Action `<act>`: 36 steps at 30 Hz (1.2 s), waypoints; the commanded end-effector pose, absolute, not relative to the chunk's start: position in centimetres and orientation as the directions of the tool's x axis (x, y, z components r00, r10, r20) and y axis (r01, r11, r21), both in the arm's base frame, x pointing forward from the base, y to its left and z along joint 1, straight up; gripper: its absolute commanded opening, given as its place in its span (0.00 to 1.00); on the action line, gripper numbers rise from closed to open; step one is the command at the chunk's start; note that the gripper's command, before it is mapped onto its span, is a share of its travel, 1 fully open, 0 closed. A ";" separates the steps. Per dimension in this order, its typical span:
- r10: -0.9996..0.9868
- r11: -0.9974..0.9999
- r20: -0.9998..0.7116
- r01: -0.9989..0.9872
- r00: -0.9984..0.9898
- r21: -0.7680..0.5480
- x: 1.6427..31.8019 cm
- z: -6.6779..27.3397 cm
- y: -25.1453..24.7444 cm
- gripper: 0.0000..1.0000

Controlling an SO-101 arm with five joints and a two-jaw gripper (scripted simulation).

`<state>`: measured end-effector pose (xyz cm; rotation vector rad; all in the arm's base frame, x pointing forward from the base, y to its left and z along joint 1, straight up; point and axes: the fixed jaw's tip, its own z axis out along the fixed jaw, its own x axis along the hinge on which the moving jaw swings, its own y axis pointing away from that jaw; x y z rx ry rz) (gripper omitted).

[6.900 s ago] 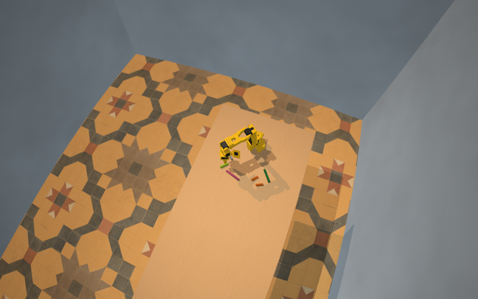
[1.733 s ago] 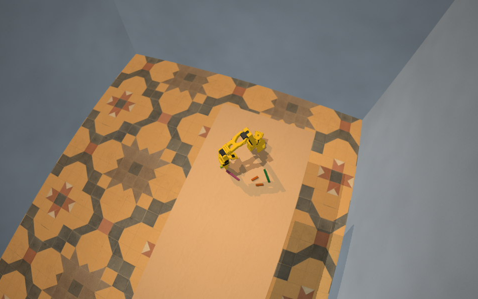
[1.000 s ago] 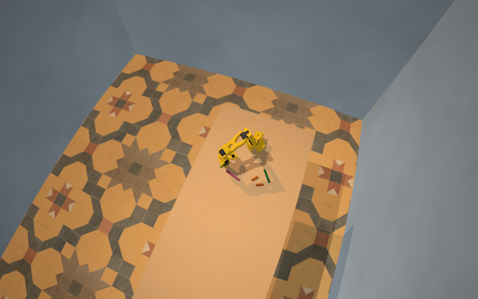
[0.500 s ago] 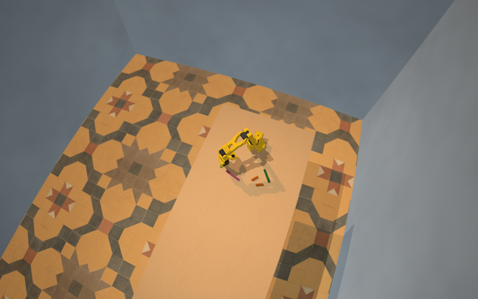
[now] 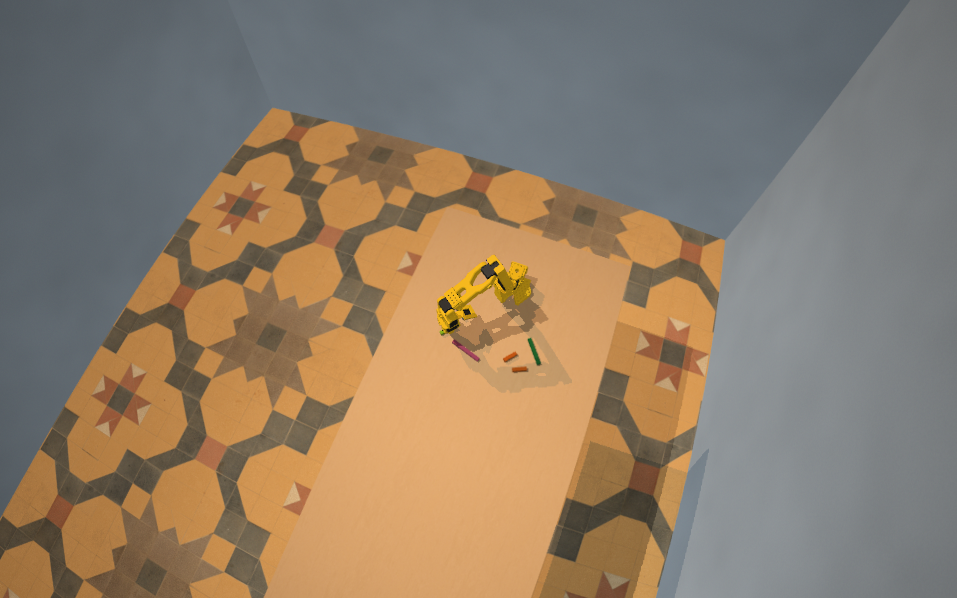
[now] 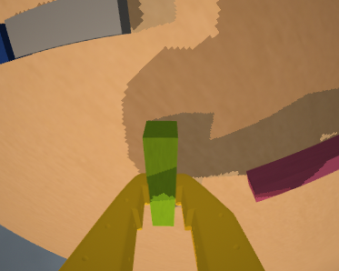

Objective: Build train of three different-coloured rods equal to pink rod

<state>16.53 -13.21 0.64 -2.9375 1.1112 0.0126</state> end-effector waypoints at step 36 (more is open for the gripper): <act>-0.656 -0.754 0.058 -0.657 0.752 -0.006 17.4 5.4 -13.3 0.00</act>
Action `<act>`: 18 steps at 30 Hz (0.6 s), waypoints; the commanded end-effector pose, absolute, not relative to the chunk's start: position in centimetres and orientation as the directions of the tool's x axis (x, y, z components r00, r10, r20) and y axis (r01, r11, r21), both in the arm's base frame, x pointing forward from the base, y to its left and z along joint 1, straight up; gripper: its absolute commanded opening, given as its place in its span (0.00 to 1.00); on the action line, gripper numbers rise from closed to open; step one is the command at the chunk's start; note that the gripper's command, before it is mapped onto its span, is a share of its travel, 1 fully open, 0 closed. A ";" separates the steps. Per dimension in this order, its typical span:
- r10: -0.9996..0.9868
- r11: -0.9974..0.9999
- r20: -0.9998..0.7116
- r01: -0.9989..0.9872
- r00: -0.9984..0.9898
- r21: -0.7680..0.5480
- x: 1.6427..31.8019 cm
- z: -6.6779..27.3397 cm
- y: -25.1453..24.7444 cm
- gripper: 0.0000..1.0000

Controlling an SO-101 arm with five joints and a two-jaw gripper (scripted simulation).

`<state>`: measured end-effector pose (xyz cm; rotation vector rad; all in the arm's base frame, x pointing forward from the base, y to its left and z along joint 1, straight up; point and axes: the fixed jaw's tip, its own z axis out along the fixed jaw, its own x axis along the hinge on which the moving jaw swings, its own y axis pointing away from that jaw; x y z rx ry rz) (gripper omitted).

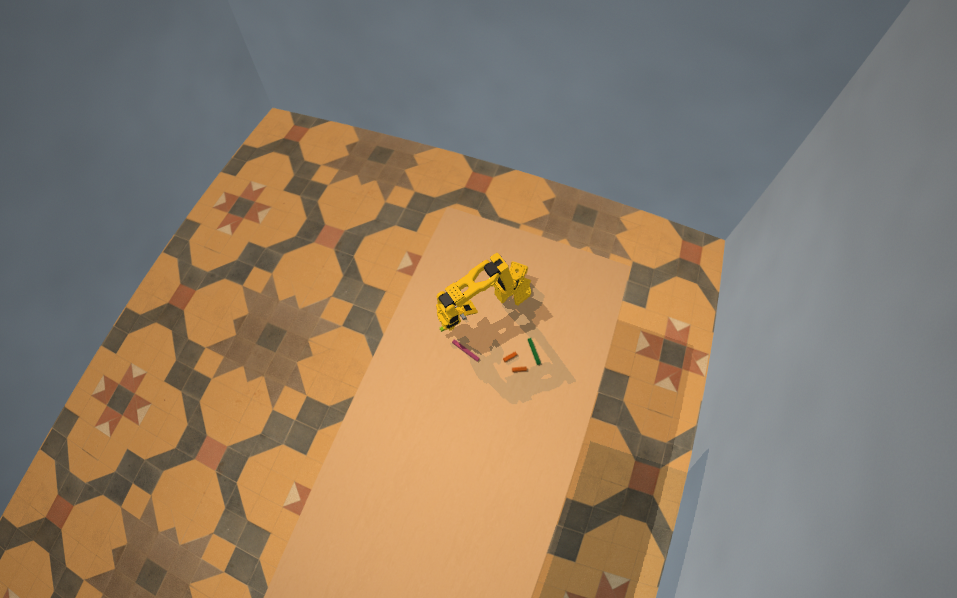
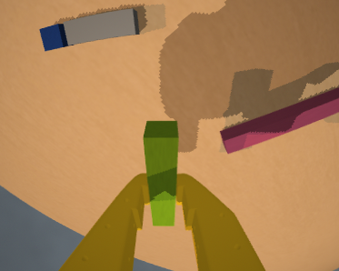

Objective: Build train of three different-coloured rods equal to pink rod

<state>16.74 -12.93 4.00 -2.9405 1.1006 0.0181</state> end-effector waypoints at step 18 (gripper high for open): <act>-0.718 -0.695 0.057 -0.719 0.693 -0.011 17.2 5.4 -13.0 0.00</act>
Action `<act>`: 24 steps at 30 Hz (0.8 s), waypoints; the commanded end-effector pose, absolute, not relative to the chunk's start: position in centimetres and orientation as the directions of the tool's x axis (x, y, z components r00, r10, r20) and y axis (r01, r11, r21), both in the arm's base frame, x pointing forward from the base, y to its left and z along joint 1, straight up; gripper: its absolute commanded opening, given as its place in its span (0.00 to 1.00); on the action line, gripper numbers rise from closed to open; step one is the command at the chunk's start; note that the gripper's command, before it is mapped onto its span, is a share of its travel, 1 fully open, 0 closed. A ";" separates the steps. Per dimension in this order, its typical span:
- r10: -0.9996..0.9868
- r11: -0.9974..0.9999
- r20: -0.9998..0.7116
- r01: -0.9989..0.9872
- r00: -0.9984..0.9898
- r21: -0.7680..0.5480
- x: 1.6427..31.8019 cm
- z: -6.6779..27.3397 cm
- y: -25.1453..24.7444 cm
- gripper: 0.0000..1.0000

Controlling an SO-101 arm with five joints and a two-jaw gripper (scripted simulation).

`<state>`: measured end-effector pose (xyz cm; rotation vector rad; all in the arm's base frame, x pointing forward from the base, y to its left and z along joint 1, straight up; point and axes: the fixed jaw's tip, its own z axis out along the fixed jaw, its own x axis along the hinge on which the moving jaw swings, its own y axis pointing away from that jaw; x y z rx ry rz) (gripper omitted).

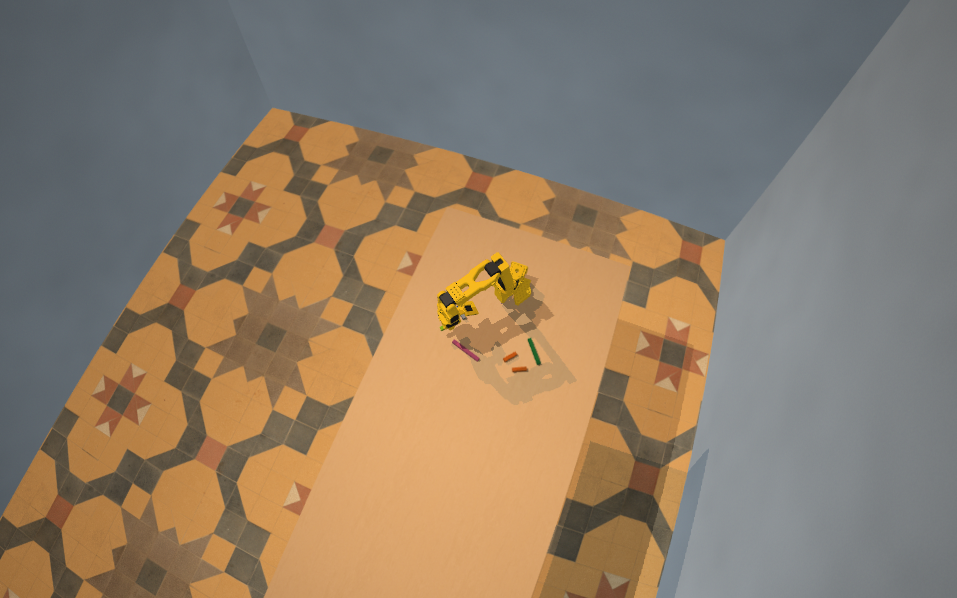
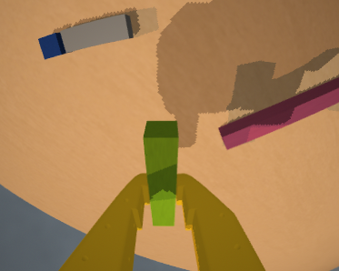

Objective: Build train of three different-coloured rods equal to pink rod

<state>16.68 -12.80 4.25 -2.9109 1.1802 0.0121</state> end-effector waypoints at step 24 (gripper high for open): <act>-0.979 -0.203 0.040 -0.978 0.201 -0.042 15.9 5.2 -10.7 0.00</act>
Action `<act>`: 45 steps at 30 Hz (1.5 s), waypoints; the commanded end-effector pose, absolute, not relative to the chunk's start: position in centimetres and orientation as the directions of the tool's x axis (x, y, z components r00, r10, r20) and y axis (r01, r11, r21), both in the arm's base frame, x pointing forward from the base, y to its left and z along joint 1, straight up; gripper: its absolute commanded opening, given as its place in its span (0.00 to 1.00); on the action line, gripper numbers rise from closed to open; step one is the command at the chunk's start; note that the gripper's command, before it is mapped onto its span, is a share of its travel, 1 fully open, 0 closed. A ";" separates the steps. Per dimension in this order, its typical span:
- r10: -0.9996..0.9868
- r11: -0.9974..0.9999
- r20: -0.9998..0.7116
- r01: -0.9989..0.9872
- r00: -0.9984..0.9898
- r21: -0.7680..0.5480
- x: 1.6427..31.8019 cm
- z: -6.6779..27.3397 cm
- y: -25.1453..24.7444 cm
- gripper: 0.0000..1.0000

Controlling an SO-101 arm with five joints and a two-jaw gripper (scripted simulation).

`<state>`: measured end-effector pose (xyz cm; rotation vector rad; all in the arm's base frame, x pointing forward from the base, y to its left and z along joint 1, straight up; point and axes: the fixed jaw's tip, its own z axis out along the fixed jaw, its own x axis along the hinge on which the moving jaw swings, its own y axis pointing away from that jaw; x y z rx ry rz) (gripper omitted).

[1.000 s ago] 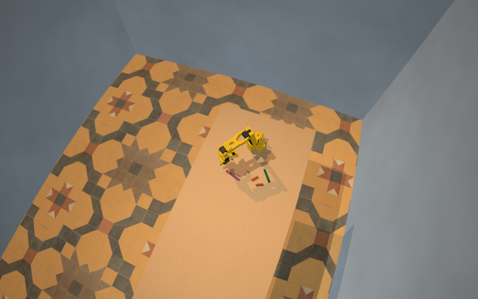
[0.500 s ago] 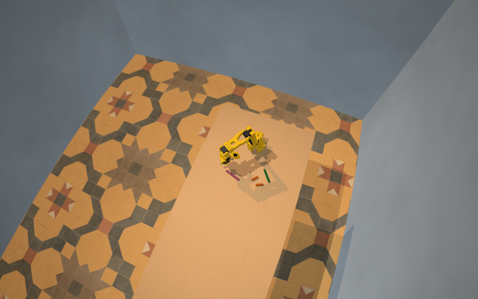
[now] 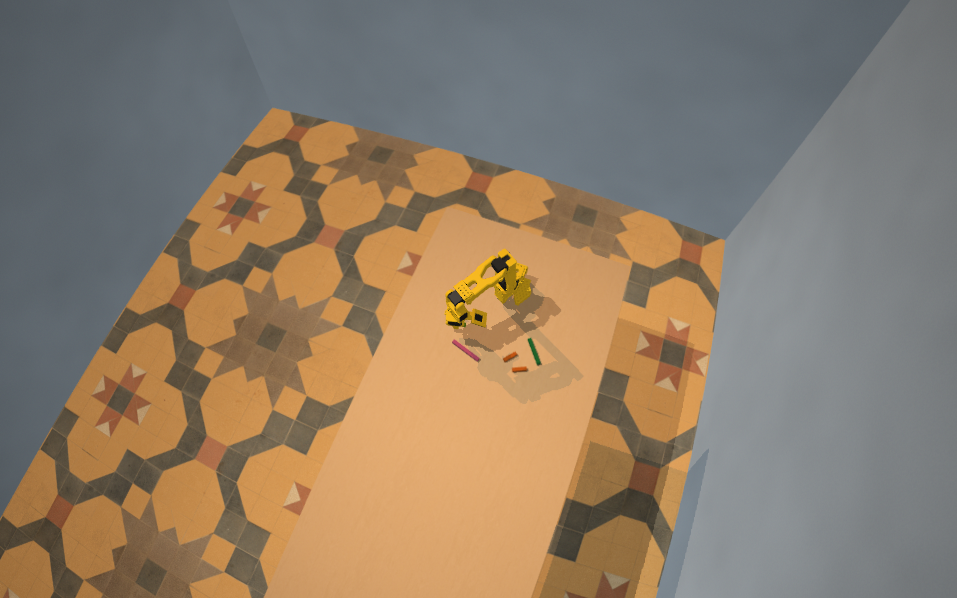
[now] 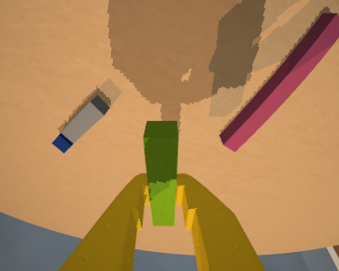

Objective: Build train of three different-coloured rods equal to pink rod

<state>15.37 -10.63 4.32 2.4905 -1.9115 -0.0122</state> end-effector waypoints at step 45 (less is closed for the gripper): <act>-0.807 0.590 -0.008 -0.805 -0.591 -0.058 14.0 4.4 -7.5 0.00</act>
